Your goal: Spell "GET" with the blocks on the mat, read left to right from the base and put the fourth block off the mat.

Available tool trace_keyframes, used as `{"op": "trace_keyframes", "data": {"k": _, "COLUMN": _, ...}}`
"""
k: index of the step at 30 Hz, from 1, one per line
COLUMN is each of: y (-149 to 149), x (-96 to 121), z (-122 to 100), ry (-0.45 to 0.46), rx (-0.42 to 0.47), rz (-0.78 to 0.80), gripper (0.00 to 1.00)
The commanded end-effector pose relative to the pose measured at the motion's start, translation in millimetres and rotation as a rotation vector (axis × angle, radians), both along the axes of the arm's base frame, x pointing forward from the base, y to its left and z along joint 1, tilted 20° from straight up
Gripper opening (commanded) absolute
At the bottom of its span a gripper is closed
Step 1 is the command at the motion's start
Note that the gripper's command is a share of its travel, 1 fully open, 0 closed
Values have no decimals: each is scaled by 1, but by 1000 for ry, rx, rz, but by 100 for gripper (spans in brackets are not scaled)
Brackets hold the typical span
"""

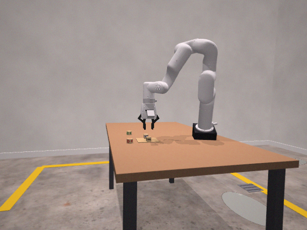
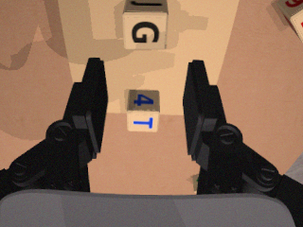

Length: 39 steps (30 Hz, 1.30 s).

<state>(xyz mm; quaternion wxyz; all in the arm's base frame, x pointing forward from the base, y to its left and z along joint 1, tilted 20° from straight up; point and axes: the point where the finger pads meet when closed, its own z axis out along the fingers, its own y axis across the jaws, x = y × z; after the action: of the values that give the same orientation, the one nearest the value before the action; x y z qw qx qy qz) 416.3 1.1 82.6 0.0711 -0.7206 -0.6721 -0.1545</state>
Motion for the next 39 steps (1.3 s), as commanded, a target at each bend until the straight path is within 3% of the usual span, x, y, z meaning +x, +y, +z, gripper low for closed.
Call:
{"op": "trace_keyframes", "data": {"k": 1, "y": -5, "x": -2, "z": 14, "ry": -1, "rx": 1, "rz": -1, "gripper": 47}}
{"op": "trace_keyframes", "data": {"k": 3, "y": -5, "x": -2, "z": 15, "ry": -1, "rx": 1, "rz": -1, "gripper": 47}}
{"op": "trace_keyframes", "data": {"k": 4, "y": -5, "x": -2, "z": 15, "ry": -1, "rx": 1, "rz": -1, "gripper": 100}}
{"op": "trace_keyframes", "data": {"k": 29, "y": -5, "x": -2, "z": 15, "ry": 1, "rx": 2, "rz": -8, "gripper": 100}}
{"op": "trace_keyframes", "data": {"k": 39, "y": -4, "x": 10, "z": 17, "ry": 64, "rx": 32, "rz": -201, "gripper": 100}}
